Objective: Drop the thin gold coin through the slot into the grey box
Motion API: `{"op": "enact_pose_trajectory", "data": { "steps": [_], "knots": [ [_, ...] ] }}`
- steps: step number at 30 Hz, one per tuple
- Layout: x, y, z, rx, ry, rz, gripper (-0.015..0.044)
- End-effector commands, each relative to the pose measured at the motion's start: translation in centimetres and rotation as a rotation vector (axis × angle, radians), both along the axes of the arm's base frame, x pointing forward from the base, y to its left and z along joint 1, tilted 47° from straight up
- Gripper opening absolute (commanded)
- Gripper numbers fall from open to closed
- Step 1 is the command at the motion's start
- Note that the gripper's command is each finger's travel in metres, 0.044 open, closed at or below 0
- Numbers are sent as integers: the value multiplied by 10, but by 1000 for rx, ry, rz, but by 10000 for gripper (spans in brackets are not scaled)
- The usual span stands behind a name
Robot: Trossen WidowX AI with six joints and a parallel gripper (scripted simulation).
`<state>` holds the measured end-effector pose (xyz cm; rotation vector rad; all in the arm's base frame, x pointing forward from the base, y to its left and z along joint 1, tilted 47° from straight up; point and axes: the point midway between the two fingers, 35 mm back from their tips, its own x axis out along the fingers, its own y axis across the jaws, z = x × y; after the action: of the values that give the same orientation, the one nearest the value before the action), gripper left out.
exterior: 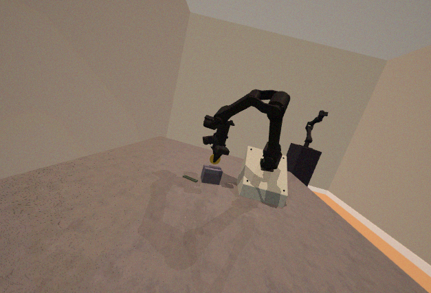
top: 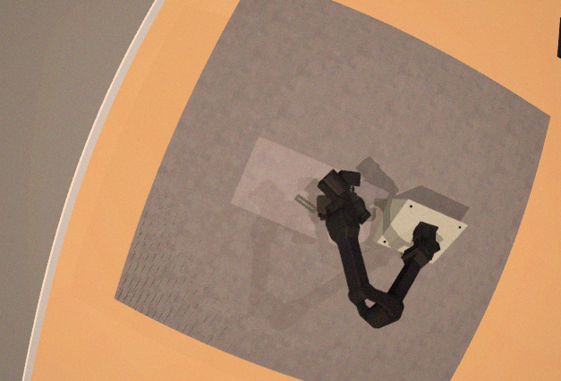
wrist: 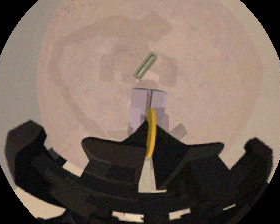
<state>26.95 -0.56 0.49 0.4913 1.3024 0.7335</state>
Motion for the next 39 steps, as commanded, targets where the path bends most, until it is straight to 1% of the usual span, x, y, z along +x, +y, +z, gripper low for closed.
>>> {"op": "enact_pose_trajectory", "data": {
  "steps": [1,39],
  "knots": [
    [-2,0,0,0,8,-3,0],
    [-4,6,-5,2,7,-7,0]
  ]
}}
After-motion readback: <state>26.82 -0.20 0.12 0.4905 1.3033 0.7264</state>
